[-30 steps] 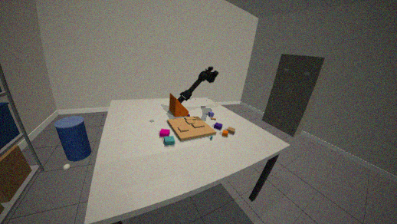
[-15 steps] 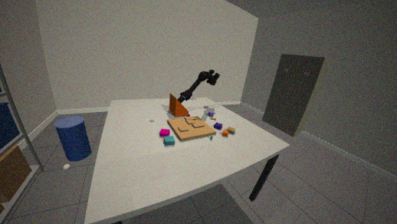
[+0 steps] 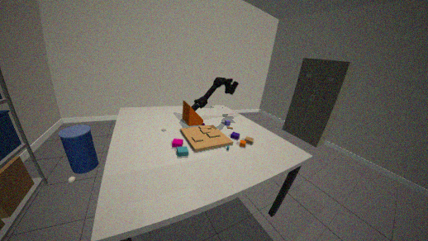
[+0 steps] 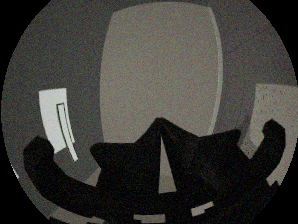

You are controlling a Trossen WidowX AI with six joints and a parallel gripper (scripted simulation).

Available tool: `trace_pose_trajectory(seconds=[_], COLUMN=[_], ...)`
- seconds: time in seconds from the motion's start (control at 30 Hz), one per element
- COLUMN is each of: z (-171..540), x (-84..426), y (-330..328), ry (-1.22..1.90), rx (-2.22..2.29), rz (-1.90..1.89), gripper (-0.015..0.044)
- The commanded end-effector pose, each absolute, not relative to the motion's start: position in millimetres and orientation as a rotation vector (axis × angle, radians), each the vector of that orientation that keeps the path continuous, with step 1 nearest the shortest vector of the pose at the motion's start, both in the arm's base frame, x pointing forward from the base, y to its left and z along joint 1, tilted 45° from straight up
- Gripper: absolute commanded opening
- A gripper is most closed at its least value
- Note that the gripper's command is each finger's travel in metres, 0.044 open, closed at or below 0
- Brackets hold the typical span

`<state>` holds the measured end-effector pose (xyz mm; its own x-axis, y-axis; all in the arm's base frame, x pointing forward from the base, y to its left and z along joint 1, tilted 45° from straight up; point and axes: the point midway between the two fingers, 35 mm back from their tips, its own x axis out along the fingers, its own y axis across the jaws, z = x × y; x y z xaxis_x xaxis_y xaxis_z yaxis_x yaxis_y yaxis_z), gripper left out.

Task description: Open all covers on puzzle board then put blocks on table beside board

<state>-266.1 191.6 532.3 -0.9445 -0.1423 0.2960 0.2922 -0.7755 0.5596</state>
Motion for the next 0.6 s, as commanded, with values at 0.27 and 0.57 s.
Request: trace_pose_trajectory(seconds=[0.27,0.57], z=[523,514], x=[-249,-232], y=[234,265], ry=[-0.975,-1.021], rx=[-0.409,-0.453], rz=[-2.860,-2.949], gripper=[0.0000,0.0000])
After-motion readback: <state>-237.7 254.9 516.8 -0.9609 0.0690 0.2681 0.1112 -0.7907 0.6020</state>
